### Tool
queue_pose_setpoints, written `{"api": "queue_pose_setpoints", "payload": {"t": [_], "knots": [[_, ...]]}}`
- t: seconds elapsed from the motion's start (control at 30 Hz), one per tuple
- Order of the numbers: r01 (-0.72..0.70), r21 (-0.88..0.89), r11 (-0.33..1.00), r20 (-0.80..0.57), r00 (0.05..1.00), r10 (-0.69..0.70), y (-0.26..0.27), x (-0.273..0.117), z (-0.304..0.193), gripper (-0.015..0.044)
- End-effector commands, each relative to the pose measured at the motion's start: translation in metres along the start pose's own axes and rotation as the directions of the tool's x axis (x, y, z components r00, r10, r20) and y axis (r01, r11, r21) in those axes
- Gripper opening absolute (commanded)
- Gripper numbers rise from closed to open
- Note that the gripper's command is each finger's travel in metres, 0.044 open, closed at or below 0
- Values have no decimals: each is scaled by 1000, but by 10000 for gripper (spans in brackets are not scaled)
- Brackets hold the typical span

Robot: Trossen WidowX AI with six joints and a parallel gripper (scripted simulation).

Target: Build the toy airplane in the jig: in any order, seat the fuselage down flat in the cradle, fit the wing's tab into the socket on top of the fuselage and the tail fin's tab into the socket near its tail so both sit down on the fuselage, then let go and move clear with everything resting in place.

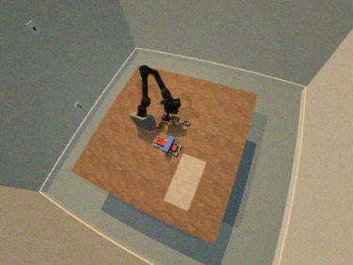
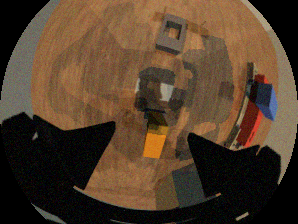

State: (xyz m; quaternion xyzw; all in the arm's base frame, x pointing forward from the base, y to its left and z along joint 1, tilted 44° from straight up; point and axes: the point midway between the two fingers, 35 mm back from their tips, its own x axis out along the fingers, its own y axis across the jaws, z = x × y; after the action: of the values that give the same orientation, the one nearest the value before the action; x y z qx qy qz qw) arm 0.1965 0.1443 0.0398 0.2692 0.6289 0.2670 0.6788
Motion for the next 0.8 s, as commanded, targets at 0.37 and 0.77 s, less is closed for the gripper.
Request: {"api": "queue_pose_setpoints", "payload": {"t": [0.37, 0.77], "knots": [[2, 9, 1000, -3, 1000, -2, -1, 20, -4, 414], [2, 9, 1000, -3, 1000, -2, -1, 20, -4, 99]]}}
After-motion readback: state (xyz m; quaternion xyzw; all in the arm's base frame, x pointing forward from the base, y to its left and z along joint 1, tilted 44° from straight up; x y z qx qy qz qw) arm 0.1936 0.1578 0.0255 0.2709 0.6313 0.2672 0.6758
